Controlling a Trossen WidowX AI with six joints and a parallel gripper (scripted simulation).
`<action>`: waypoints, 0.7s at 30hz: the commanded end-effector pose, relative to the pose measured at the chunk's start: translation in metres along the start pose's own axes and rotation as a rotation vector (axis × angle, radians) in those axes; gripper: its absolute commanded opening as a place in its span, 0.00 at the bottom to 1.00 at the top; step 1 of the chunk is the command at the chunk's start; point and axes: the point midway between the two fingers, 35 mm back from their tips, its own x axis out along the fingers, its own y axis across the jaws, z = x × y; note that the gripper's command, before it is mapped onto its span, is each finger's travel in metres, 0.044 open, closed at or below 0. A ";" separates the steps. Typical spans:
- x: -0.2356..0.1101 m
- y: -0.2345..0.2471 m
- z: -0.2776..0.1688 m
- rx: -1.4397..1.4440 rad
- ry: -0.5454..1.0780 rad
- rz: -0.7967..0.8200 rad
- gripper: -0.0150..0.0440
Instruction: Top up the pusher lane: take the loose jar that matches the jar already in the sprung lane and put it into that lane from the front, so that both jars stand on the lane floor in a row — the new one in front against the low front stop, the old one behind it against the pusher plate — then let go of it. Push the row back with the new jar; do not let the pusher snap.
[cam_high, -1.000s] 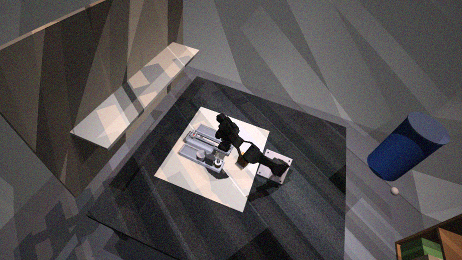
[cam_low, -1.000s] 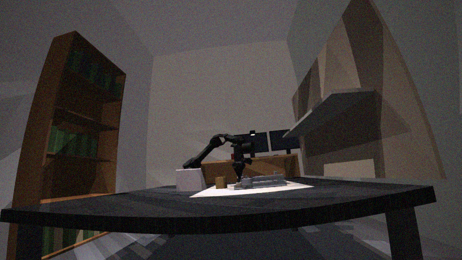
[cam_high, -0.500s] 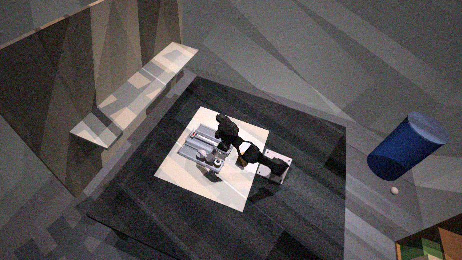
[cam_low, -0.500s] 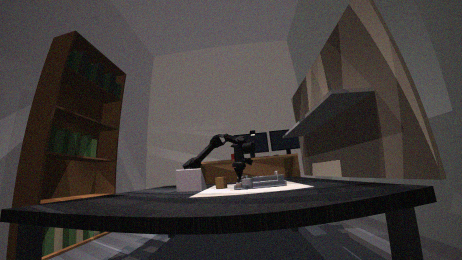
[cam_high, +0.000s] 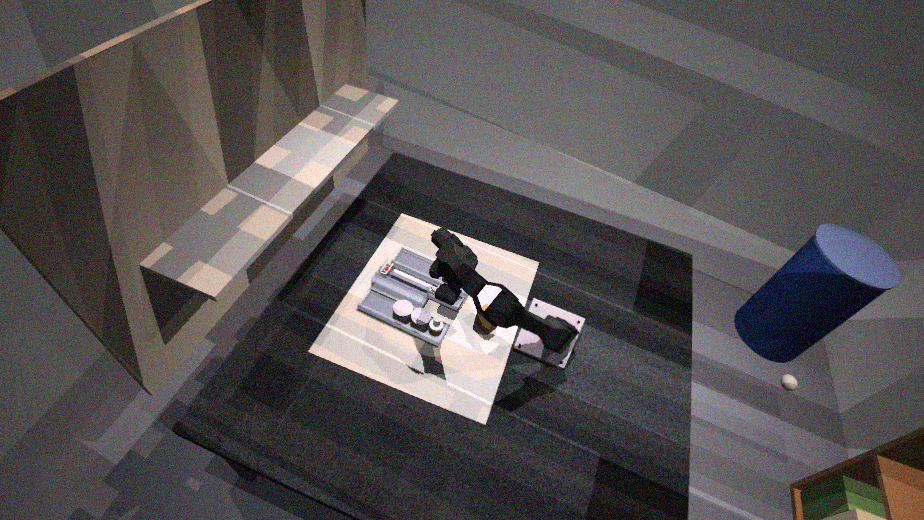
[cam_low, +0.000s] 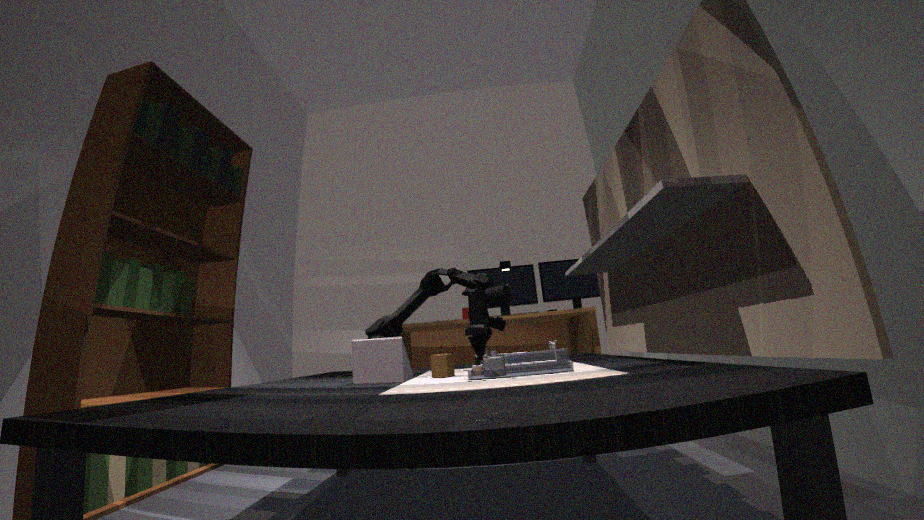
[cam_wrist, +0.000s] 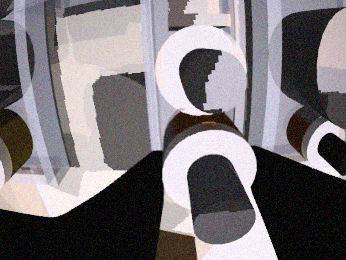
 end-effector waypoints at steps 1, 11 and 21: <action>0.000 0.001 0.004 -0.009 -0.017 0.006 0.25; 0.003 0.001 0.004 -0.009 -0.017 0.006 0.25; 0.006 0.001 0.004 -0.009 -0.017 0.006 0.25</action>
